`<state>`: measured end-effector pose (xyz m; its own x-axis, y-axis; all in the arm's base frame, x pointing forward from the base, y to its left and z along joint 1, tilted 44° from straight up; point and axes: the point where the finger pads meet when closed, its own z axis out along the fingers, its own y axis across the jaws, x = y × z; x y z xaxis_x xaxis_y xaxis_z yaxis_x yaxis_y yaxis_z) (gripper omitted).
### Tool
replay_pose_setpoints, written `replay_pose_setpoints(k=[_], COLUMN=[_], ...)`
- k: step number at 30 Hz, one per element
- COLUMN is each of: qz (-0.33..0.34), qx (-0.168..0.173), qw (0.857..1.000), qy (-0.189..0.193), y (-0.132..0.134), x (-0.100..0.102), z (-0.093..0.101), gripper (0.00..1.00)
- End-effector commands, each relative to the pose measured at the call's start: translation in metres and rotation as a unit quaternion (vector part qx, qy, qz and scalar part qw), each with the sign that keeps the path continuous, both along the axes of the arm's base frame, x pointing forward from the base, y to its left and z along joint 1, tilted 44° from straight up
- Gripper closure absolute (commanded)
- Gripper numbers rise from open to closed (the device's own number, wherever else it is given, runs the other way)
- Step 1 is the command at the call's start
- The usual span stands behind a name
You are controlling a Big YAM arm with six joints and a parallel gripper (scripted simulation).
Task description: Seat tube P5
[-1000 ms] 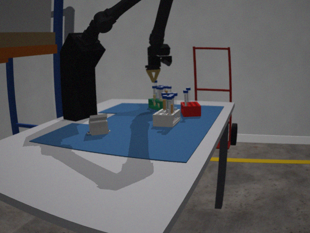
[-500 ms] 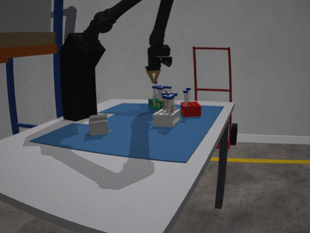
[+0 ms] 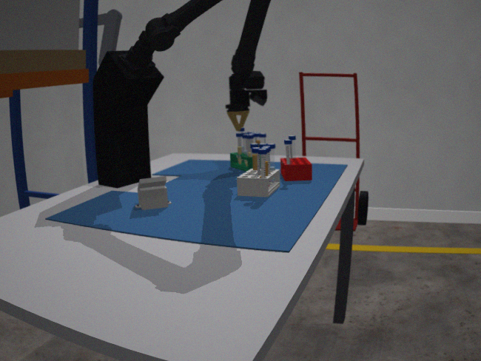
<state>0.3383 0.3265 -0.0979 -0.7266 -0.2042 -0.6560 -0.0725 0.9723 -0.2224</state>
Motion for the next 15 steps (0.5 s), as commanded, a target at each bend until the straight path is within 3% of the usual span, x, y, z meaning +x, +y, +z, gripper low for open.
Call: replay_pose_setpoints(k=[1,15], qz=[-0.004,-0.004], qx=[-0.011,-0.012], qw=[1.0,1.0], qy=[0.001,0.002], y=[-0.0094,-0.0109], x=[0.0036,0.0078], z=[-0.0057,-0.0098], gripper=[1.0,1.0])
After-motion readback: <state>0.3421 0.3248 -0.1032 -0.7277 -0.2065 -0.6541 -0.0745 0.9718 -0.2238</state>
